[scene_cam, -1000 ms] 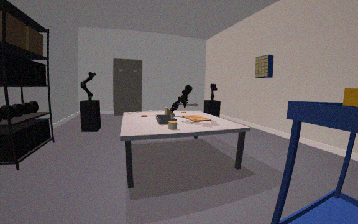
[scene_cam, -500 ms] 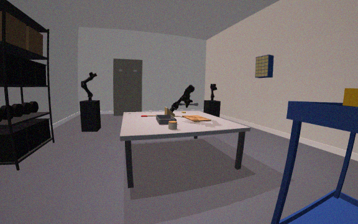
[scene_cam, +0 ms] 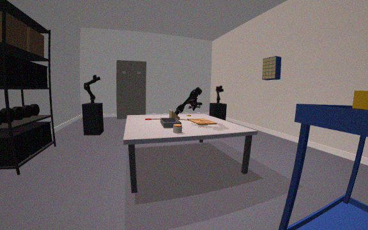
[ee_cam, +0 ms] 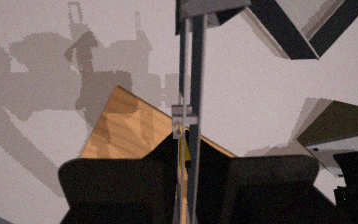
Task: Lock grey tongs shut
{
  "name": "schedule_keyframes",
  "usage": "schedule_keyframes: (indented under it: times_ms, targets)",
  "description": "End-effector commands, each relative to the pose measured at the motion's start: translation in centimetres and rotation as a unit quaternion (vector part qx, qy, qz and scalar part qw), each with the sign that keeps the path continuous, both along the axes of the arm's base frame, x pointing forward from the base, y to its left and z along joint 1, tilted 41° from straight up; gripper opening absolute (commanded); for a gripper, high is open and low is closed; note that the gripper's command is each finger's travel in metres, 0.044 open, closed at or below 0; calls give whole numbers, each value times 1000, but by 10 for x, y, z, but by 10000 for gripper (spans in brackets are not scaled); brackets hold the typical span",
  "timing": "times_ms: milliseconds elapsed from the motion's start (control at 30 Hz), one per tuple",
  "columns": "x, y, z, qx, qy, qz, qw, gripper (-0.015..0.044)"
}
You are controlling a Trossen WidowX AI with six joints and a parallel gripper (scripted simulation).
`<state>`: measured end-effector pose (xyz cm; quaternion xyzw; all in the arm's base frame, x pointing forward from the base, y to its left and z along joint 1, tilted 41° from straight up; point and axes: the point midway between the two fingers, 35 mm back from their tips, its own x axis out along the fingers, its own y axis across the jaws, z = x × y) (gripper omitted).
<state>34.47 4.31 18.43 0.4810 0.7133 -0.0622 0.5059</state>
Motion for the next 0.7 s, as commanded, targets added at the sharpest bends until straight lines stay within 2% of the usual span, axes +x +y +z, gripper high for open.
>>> schedule_keyframes:
  times_ms: [0, 333, 667]
  targets:
    - [-4, 5, 7, 1, -60, 70, 996, -150]
    - [-11, 17, 17, 5, -180, 221, 959, -150]
    - [-19, 28, 26, 8, -293, 362, 885, -150]
